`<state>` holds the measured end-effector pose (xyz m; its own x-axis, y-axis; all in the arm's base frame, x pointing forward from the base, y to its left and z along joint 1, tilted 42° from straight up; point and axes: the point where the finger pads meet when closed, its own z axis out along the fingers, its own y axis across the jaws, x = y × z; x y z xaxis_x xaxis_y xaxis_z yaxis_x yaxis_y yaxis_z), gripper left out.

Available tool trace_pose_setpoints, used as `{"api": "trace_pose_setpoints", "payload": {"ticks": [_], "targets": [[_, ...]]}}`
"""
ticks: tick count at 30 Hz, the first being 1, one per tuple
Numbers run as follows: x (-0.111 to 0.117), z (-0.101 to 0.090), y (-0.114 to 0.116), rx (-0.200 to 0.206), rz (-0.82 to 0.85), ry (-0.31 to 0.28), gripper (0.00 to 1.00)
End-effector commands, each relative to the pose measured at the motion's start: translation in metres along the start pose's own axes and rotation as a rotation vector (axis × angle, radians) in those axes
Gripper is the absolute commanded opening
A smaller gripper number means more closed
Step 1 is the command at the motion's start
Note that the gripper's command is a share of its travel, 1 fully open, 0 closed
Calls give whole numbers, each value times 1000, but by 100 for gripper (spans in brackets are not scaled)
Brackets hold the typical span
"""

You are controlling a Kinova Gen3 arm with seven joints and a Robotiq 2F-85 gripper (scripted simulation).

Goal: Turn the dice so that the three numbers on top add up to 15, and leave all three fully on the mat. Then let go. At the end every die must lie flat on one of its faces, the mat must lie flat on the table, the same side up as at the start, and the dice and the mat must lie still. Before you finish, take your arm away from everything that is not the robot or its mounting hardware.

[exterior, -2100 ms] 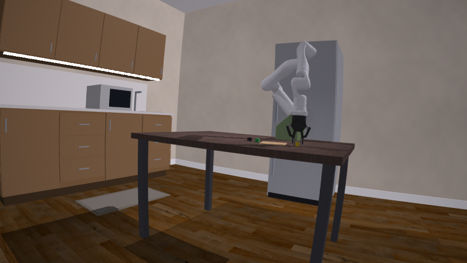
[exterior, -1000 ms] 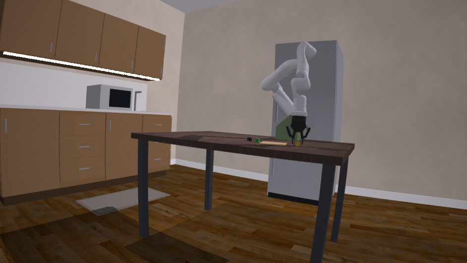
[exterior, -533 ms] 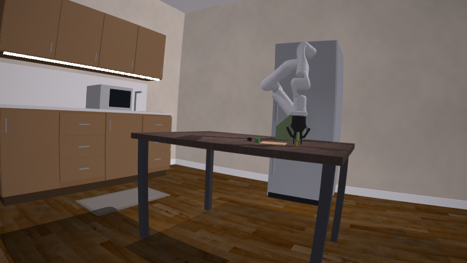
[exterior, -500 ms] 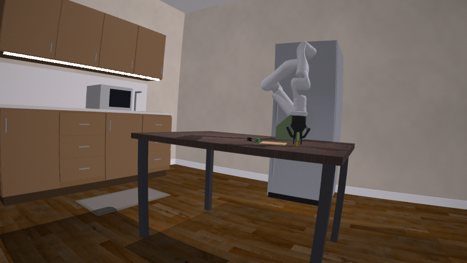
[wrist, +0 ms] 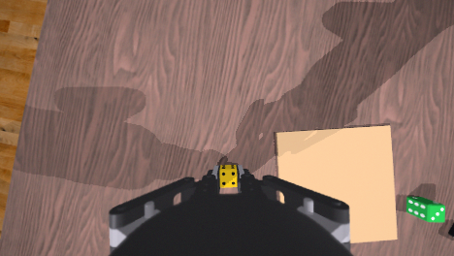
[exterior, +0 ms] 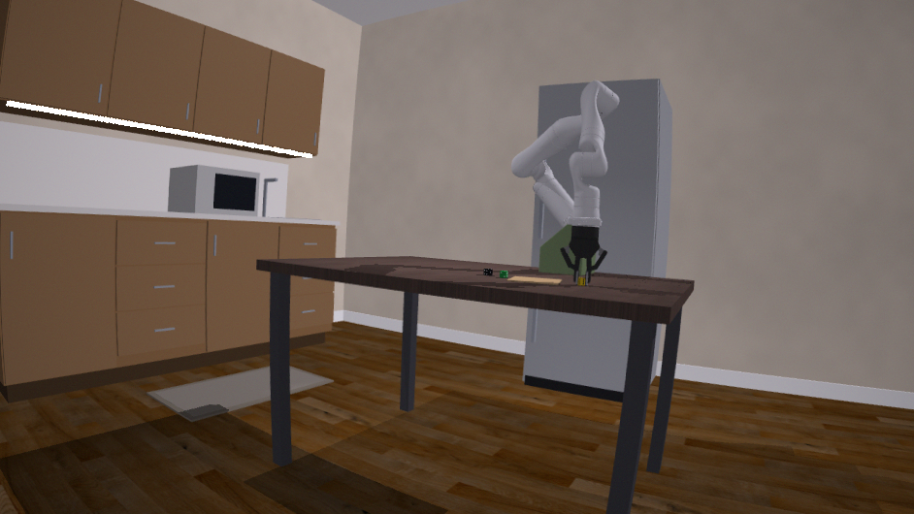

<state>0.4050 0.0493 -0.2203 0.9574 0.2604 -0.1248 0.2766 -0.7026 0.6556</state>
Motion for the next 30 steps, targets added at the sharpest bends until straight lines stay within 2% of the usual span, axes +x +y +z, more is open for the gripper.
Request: {"api": "trace_pose_setpoints", "payload": {"ticks": [1,14,18,27,30], "targets": [[1,-1,0,1,0,1,15],[1,-5,0,1,0,1,15],[1,-23,0,1,0,1,15],[0,-87,0,1,0,1,15],[0,-91,0,1,0,1,15]]}}
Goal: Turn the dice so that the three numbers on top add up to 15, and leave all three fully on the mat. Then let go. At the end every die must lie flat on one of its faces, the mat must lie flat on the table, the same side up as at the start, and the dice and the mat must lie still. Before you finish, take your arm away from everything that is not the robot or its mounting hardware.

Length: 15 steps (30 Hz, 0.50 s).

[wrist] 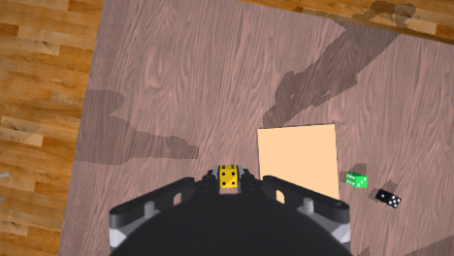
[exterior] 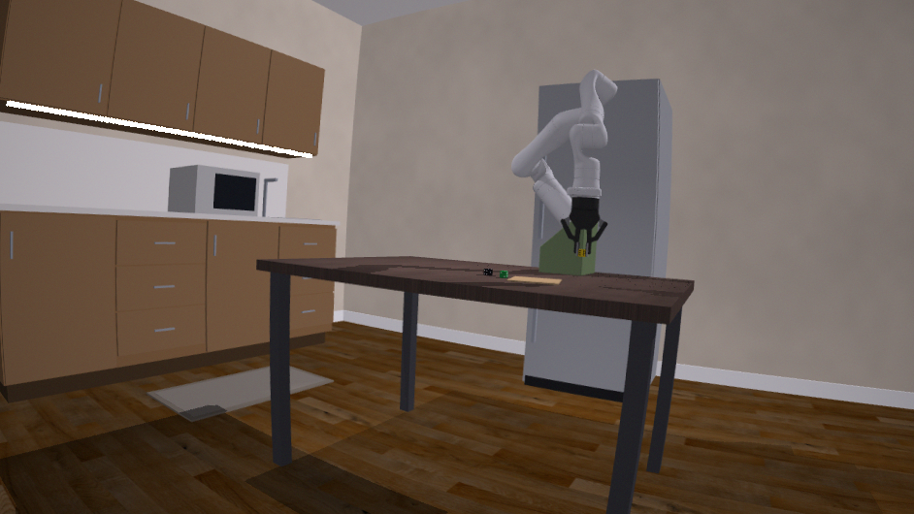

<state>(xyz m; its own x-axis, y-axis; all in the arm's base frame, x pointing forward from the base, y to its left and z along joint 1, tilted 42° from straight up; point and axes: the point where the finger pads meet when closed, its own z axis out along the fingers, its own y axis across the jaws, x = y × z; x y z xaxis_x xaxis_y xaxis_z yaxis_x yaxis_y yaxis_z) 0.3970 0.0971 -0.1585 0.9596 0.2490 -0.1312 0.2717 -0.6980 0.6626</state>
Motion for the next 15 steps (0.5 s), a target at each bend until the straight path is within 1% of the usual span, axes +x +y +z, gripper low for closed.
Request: {"api": "trace_pose_setpoints", "payload": {"ticks": [1,4,15], "targets": [[3,-17,-5,10,-4,14,15],[3,-22,-5,10,-4,14,15],[3,-23,-4,10,-3,14,15]]}}
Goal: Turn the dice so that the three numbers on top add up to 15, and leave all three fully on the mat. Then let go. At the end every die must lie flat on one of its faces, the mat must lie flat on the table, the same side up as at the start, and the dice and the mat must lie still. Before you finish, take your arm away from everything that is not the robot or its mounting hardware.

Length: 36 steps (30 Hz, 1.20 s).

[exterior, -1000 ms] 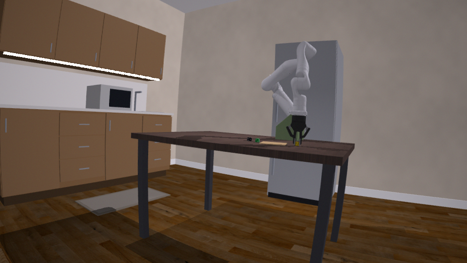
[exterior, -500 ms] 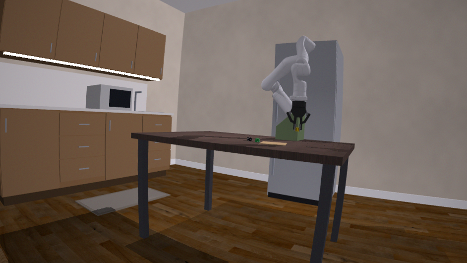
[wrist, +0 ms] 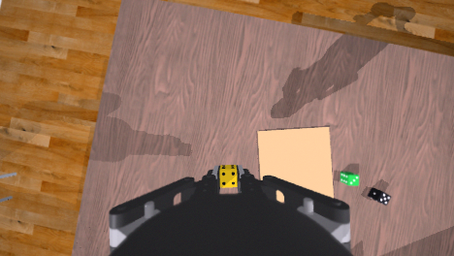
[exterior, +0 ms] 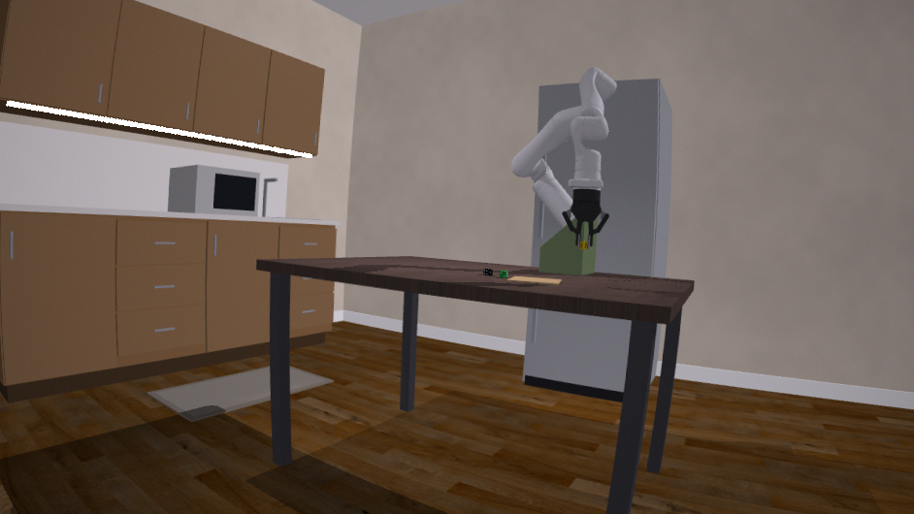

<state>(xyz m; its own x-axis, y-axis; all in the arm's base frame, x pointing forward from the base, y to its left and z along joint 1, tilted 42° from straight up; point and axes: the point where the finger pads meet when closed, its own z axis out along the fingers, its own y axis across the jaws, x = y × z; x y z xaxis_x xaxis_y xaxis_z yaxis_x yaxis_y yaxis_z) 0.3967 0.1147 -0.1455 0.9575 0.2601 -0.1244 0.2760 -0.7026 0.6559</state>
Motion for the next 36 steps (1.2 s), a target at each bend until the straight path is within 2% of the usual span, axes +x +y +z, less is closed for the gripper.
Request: {"api": "trace_pose_setpoints", "payload": {"ticks": [1,3,6,11,15,36], "targets": [[0,-1,0,1,1,2,15],[-2,-2,7,3,10,3,15],[-11,-3,33,7,43,7,15],[-44,-5,92,6,119,7,15],[-65,-6,120,1,154,2,15],[-68,-4,123,1,159,1,15]]}}
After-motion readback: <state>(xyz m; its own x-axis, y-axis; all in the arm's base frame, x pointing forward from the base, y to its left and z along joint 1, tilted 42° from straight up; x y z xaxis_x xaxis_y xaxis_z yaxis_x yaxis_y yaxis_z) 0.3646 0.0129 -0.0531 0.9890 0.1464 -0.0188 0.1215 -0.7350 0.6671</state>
